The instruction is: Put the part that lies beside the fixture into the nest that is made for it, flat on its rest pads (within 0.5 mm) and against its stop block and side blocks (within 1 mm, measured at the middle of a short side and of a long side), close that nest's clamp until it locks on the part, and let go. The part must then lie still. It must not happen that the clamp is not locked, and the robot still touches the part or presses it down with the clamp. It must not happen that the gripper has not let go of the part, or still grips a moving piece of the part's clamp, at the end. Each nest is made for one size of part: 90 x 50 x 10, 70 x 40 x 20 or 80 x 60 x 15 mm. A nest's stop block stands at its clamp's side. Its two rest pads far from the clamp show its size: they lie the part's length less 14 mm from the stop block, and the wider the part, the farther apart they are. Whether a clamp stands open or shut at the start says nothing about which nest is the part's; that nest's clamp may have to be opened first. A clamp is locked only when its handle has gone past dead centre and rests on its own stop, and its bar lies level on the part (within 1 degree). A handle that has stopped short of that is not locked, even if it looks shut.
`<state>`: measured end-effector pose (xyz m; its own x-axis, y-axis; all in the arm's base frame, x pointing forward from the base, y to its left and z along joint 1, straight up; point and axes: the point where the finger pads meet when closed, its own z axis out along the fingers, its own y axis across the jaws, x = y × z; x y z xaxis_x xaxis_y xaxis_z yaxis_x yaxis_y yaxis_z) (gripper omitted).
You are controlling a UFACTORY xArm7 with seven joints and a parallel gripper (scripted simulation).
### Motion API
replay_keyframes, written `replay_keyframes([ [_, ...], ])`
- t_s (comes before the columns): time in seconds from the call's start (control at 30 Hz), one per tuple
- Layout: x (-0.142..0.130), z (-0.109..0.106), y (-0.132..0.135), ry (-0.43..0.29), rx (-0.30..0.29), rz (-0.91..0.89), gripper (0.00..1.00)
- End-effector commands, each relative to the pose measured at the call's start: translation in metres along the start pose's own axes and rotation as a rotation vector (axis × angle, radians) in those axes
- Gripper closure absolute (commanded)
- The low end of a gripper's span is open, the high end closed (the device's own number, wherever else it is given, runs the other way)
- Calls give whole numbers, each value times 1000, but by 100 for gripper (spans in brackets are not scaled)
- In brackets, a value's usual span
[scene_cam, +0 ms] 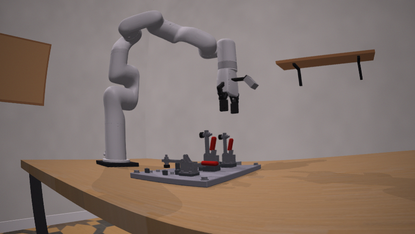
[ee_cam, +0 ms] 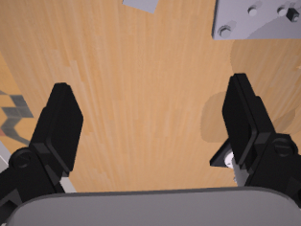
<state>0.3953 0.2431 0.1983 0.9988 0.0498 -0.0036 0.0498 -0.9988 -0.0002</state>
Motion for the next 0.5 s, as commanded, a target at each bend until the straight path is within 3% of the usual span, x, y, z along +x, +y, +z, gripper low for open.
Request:
replay_keyframes([
  [0.0, 1, -2, -1, 4, 2, 0, 0],
  [0.47, 1, -2, -1, 4, 2, 4, 0],
])
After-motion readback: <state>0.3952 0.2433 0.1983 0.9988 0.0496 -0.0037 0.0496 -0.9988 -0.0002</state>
